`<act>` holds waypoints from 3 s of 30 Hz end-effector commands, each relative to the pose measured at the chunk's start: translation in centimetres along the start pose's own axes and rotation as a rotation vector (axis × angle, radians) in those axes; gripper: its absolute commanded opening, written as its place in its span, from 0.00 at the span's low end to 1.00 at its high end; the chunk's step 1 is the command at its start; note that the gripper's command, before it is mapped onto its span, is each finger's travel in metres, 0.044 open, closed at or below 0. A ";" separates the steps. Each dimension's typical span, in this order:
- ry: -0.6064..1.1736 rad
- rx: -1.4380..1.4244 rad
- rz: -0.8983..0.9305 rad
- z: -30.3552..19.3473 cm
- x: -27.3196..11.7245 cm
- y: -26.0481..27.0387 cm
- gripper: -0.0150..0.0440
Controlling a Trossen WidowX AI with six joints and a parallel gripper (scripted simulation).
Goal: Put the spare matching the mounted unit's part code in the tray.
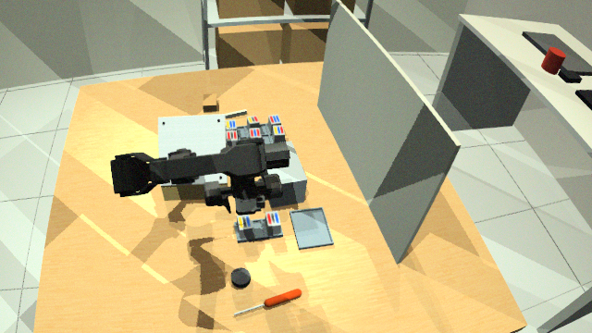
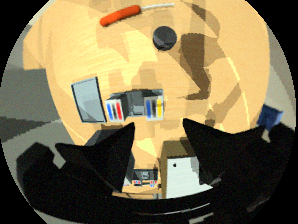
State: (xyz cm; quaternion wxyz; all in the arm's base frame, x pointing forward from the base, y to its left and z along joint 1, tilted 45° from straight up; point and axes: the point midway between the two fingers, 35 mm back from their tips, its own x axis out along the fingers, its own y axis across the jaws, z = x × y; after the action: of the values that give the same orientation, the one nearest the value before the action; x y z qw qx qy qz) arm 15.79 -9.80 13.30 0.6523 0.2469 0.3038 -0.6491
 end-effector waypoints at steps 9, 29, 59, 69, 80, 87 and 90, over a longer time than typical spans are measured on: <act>-0.003 0.001 0.008 0.2 1.0 0.5 0.76; 0.005 0.002 0.009 0.1 4.3 0.8 0.76; -0.011 0.001 0.008 0.4 8.5 0.4 0.76; -0.015 0.008 0.008 0.5 8.4 0.4 0.54; -0.015 0.008 0.008 0.5 8.4 0.4 0.28; -0.015 0.008 0.008 0.5 8.4 0.4 0.25; -0.013 0.008 0.008 0.5 8.1 0.4 0.25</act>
State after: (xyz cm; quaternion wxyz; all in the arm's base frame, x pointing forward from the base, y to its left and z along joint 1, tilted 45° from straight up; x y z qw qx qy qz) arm 15.96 -15.95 7.61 0.6561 0.2454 0.2964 -0.6492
